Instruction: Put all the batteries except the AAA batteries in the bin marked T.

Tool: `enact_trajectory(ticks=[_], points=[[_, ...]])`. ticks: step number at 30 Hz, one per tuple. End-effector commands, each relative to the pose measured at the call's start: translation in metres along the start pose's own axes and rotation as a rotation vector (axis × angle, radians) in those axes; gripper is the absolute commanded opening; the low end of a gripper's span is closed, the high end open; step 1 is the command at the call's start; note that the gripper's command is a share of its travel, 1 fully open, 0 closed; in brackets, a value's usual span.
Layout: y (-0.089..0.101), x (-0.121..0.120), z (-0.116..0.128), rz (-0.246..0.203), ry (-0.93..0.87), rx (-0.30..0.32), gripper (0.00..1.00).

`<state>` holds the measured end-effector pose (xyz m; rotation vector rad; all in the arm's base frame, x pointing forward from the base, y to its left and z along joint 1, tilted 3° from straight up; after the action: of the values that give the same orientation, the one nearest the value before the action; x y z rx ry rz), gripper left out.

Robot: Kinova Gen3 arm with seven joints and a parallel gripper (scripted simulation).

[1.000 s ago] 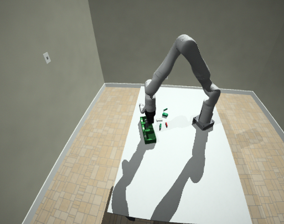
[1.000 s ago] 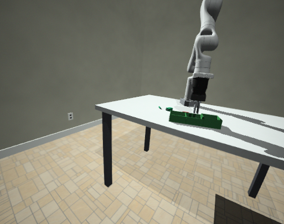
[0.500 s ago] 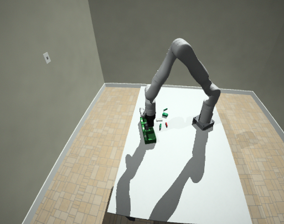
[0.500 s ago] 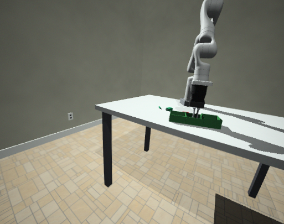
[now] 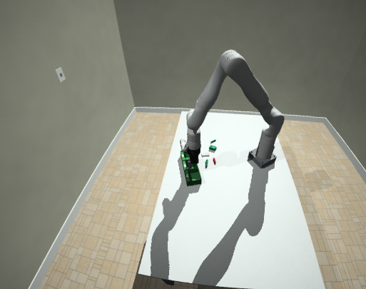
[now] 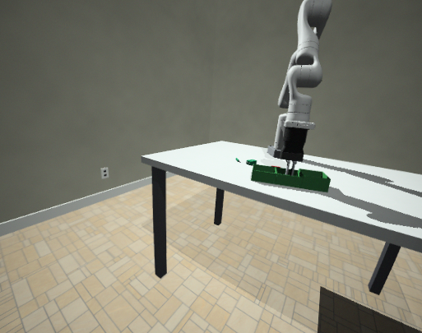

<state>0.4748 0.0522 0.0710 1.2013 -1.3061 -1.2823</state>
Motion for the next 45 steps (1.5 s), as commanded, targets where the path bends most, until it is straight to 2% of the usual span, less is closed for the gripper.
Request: enact_trajectory(ticks=[1,31,45], points=[[0.001,0.000,-0.001,-0.001,0.000,0.002,0.31],[0.001,0.000,-0.001,-0.001,0.000,0.002,0.31],[0.017,0.000,-0.001,0.000,0.000,0.002,0.31]])
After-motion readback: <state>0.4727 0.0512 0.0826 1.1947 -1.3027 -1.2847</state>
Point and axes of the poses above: the point where the finger pads meet when closed, its own y axis back along the fingers, its own x axis across the jaws, z = x × y, the point moved 6 cm from there along y, back along the fingers, and after that the axes turned 13 degrees about -y, right-handed, at the moved point
